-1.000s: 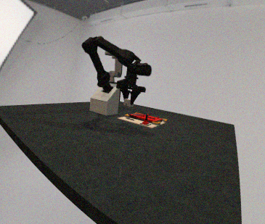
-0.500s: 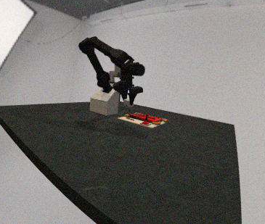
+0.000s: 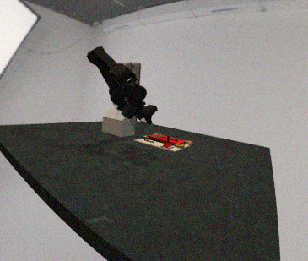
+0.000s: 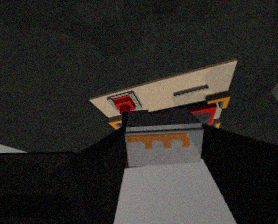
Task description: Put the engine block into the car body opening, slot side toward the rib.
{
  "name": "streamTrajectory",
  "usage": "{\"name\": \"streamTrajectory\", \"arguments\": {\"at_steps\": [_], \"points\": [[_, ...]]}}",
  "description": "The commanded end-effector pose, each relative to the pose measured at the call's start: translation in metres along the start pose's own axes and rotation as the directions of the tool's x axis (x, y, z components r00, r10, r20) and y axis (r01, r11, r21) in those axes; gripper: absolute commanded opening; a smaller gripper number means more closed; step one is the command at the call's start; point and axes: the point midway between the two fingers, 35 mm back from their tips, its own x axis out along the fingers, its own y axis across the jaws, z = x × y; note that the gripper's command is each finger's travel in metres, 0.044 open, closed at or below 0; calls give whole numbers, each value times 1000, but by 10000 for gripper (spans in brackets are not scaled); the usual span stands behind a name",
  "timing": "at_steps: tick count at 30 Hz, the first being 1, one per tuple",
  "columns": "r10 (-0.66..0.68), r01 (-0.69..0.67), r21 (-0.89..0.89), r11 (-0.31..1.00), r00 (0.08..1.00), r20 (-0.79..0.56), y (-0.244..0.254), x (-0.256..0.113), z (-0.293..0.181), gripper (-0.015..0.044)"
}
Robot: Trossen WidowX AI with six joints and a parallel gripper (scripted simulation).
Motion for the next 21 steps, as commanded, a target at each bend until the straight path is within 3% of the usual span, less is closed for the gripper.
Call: {"name": "streamTrajectory", "arguments": {"at_steps": [1,8,15,21], "points": [[17,-17,-12,1000,998,-56,2,-3,-1,0],[16,-17,-12,1000,998,-60,2,-3,-1,0],[14,-16,-13,1000,983,-182,2,6,11,0],[15,-17,-13,1000,981,-191,2,17,20,0]]}}
